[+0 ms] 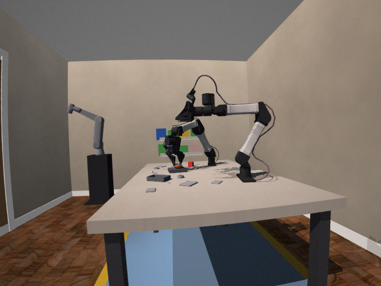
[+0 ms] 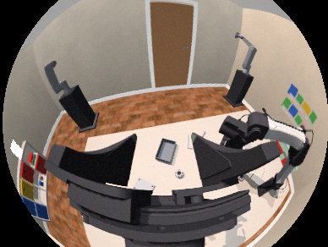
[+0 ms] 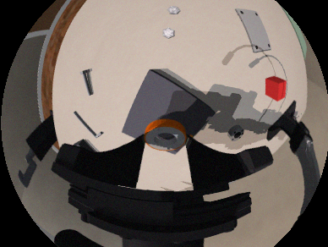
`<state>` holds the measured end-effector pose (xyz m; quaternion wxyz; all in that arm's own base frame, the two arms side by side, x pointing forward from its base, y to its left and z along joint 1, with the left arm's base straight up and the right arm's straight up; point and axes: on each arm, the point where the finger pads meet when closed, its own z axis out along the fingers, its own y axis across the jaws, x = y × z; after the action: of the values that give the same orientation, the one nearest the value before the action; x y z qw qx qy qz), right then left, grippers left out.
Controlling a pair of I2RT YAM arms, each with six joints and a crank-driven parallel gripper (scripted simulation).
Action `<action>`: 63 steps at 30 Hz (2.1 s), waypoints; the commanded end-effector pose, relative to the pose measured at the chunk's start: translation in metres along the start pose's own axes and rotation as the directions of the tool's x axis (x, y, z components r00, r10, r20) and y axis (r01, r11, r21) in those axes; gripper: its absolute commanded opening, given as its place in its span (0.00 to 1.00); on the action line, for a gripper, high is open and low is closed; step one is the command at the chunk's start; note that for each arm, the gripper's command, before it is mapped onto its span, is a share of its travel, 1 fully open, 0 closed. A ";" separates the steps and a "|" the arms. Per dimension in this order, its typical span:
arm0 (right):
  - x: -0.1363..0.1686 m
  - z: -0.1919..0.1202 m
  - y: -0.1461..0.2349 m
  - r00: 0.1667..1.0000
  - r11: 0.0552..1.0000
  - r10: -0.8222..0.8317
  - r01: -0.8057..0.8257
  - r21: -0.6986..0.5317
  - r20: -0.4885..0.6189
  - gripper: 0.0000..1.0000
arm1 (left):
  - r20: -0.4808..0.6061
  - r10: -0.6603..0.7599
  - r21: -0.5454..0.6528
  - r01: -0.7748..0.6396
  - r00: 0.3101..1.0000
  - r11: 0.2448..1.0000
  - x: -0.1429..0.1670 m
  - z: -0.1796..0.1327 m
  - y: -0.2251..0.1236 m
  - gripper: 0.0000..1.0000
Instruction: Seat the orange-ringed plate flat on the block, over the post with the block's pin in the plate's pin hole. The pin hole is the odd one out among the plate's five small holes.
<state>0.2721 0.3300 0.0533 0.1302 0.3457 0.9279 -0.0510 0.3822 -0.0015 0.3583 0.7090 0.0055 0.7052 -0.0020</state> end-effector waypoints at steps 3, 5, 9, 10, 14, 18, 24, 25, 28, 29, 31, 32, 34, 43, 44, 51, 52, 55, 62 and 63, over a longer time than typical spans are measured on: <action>-0.011 0.008 -0.004 0.999 1.000 0.002 -0.002 0.012 0.038 0.00 | -0.004 -0.006 0.005 0.006 1.000 1.000 0.002 -0.006 -0.002 1.00; -0.011 0.011 -0.003 0.999 1.000 0.001 -0.002 0.015 0.038 0.00 | -0.004 -0.006 0.005 0.006 1.000 1.000 0.002 -0.006 -0.002 1.00; -0.011 0.011 -0.002 0.999 1.000 0.003 -0.004 0.012 0.038 0.00 | -0.004 -0.006 0.005 0.006 1.000 1.000 0.002 -0.006 -0.002 1.00; -0.011 0.014 -0.004 0.999 1.000 0.001 -0.002 0.020 0.038 0.00 | -0.004 -0.006 0.005 0.006 1.000 1.000 0.002 -0.006 -0.002 1.00; -0.010 0.008 0.002 0.999 1.000 0.012 -0.012 -0.012 0.037 0.00 | -0.004 -0.006 0.005 0.006 1.000 1.000 0.002 -0.006 -0.002 1.00; -0.011 0.015 0.001 0.999 1.000 0.012 -0.011 -0.008 0.038 0.00 | -0.004 -0.006 0.005 0.006 1.000 1.000 0.002 -0.006 -0.002 1.00; -0.011 0.023 0.000 0.999 1.000 0.013 -0.013 0.008 0.038 0.00 | -0.004 -0.006 0.005 0.006 1.000 1.000 0.002 -0.006 -0.002 1.00; -0.012 0.016 0.000 0.999 1.000 0.020 -0.019 -0.010 0.038 0.00 | -0.004 -0.006 0.005 0.006 1.000 1.000 0.002 -0.006 -0.002 1.00; -0.016 0.006 0.003 0.999 0.999 0.027 -0.026 -0.032 0.037 0.00 | -0.004 -0.006 0.005 0.006 1.000 1.000 0.002 -0.006 -0.002 1.00; -0.016 0.006 0.003 0.999 0.999 0.027 -0.026 -0.032 0.037 0.00 | -0.004 -0.006 0.005 0.006 1.000 1.000 0.002 -0.006 -0.002 1.00; -0.009 0.014 0.003 0.999 1.000 0.019 -0.018 -0.021 0.031 0.00 | -0.004 -0.006 0.005 0.006 1.000 1.000 0.002 -0.006 -0.002 1.00; -0.015 0.014 -0.001 0.999 1.000 0.024 -0.024 -0.016 0.037 0.00 | -0.004 -0.006 0.005 0.006 1.000 1.000 0.002 -0.006 -0.002 1.00; -0.012 0.016 0.003 0.999 1.000 0.021 -0.020 -0.019 0.038 0.00 | -0.004 -0.006 0.005 0.006 1.000 1.000 0.002 -0.006 -0.002 1.00; -0.013 0.008 0.005 0.999 1.000 0.018 -0.017 -0.025 0.037 0.86 | -0.004 -0.006 0.005 0.006 1.000 1.000 0.002 -0.006 -0.002 1.00; -0.013 0.008 0.005 0.999 1.000 0.018 -0.017 -0.025 0.037 0.86 | -0.004 -0.006 0.005 0.006 1.000 1.000 0.002 -0.006 -0.002 1.00; -0.013 0.008 0.005 0.999 1.000 0.018 -0.017 -0.025 0.037 0.86 | -0.004 -0.006 0.005 0.006 1.000 1.000 0.002 -0.006 -0.002 1.00; -0.013 0.008 0.005 0.999 1.000 0.018 -0.017 -0.025 0.037 0.86 | -0.004 -0.006 0.005 0.006 1.000 1.000 0.002 -0.006 -0.002 1.00; -0.016 -0.003 0.003 0.999 0.999 0.021 -0.019 -0.032 0.037 0.86 | -0.004 -0.006 0.005 0.006 1.000 1.000 0.002 -0.006 -0.002 1.00; -0.014 0.003 0.003 0.999 1.000 0.015 -0.015 -0.016 0.037 0.86 | -0.004 -0.006 0.005 0.006 1.000 1.000 0.002 -0.006 -0.002 1.00; -0.014 0.003 0.003 0.999 1.000 0.015 -0.015 -0.016 0.037 0.86 | -0.004 -0.006 0.005 0.006 1.000 1.000 0.002 -0.006 -0.002 1.00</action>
<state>0.2795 0.3238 0.0460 0.1425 0.3494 0.9245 -0.0535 0.3822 -0.0015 0.3583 0.7090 0.0055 0.7052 -0.0020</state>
